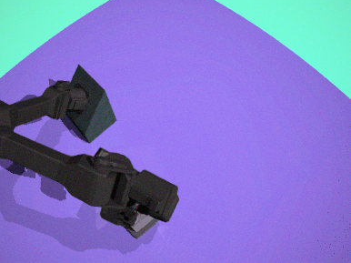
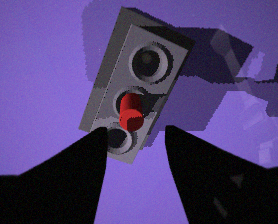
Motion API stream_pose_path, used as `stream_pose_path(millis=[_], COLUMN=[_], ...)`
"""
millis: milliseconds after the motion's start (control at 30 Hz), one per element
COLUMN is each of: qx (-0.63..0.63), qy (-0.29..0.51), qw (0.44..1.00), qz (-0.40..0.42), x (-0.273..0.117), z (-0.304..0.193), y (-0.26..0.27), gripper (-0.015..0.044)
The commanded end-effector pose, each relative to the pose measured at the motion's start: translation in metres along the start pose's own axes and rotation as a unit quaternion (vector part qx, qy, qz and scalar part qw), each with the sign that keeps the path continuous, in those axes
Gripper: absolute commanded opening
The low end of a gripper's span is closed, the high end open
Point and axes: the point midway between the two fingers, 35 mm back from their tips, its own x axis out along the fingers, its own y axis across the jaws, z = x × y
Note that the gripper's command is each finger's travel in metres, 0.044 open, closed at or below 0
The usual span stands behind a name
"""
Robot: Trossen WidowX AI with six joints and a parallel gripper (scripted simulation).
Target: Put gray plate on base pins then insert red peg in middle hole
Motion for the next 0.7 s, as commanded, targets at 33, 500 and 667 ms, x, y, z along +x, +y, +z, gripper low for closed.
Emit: stream_pose_path(millis=[33,500,667], qx=[-0.001,-0.002,-0.002], qy=[-0.002,-0.002,-0.002], qw=[1.000,1.000,1.000], qz=[-0.002,-0.002,-0.002], x=[-0.003,-0.014,-0.017], z=[0.000,-0.004,-0.005], y=[0.000,-0.002,-0.002], gripper=[0.0150,0.0150,0.0150])
